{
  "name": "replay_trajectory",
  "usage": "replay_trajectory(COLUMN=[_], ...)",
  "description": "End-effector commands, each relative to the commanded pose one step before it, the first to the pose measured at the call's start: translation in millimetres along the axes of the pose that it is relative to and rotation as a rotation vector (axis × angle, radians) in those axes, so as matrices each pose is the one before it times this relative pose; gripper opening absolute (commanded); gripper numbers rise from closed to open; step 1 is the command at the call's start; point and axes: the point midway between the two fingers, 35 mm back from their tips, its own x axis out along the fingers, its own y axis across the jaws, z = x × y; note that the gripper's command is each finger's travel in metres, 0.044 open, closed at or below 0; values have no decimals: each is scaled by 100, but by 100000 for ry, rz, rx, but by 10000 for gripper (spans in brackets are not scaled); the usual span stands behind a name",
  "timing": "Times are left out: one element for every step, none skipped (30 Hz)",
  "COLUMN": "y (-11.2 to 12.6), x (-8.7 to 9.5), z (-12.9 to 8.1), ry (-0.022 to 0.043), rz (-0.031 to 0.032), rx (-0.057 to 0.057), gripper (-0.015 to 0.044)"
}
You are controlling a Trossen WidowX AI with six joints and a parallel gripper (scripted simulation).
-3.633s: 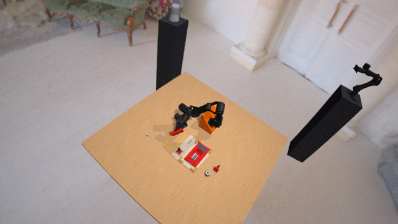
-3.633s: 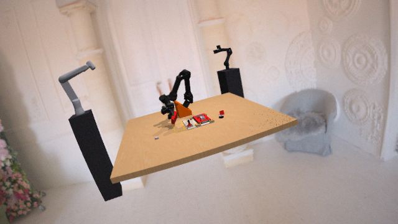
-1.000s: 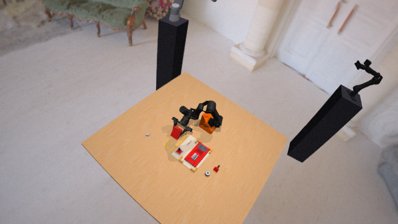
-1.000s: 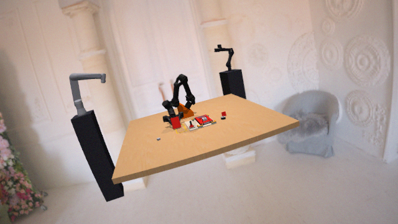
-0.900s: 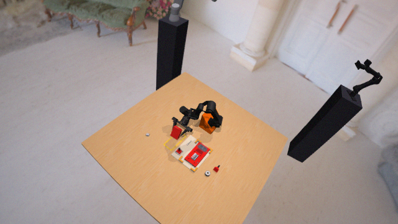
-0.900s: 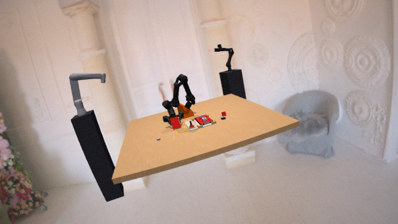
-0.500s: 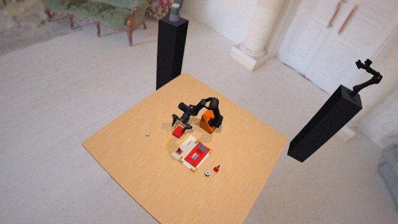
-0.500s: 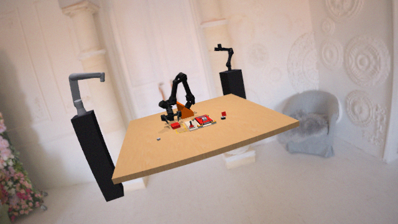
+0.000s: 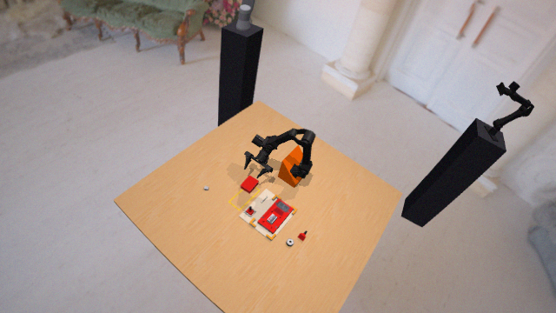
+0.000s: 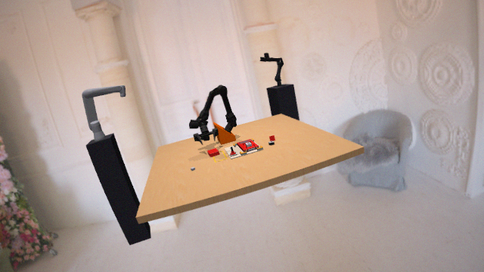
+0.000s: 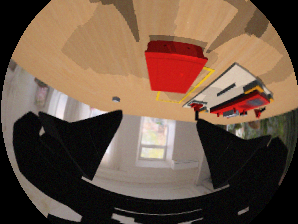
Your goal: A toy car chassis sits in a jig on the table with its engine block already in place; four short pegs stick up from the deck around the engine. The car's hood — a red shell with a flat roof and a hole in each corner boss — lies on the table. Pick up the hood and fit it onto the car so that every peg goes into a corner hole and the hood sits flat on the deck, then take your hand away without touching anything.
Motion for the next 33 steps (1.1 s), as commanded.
replay_trajectory(y=[-1380, 0, 0, 1095, 0, 0, 0, 0, 0, 0, 0, 0, 0, 0, 0, 0, 0, 0, 0, 0, 0, 14, 42, 66, 76, 73, 72, 72, 73, 76, 80, 86, 93], x=[-5161, 0, 0, 3751, 0, 0, 0, 0, 0, 0, 0, 0, 0, 0, 0, 0, 0, 0, 0, 0, 0, 35, 103, 169, 200, 195, 189, 182, 176, 168, 161, 153, 145], z=[-2305, 0, 0, 1916, 0, 0, 0, 0, 0, 0, 0, 0, 0, 0, 0, 0, 0, 0, 0, 0, 0, -2, -6, -11, -17, -21, -25, -30, -34, -38, -42, -45, -47], ry=[1953, 0, 0, -1580, 0, 0, 0, 0, 0, 0, 0, 0, 0, 0, 0, 0, 0, 0, 0, 0, 0, -499, -1486, -2438, -2872, -2758, -2620, -2462, -2283, -2086, -1872, -1643, -1402], rz=[-2783, 0, 0, 1770, 0, 0, 0, 0, 0, 0, 0, 0, 0, 0, 0, 0, 0, 0, 0, 0, 0, -99, -343, -720, -1116, -1372, -1617, -1847, -2062, -2259, -2436, -2594, -2730], rx=[-2136, 0, 0, 2461, 0, 0, 0, 0, 0, 0, 0, 0, 0, 0, 0, 0, 0, 0, 0, 0, 0, -1638, -4918, -8211, -9975, -10001, -10026, -10051, -10075, -10099, -10122, -10144, -10169], gripper=[440, 440, 440, 440, 440, 440, 440, 440, 440, 440, 440, 440, 440, 440, 440, 414, 387, 361, 335, 309, 282, 309, 335, 361, 387, 414, 440, 440, 440, 440, 440, 440, 440])
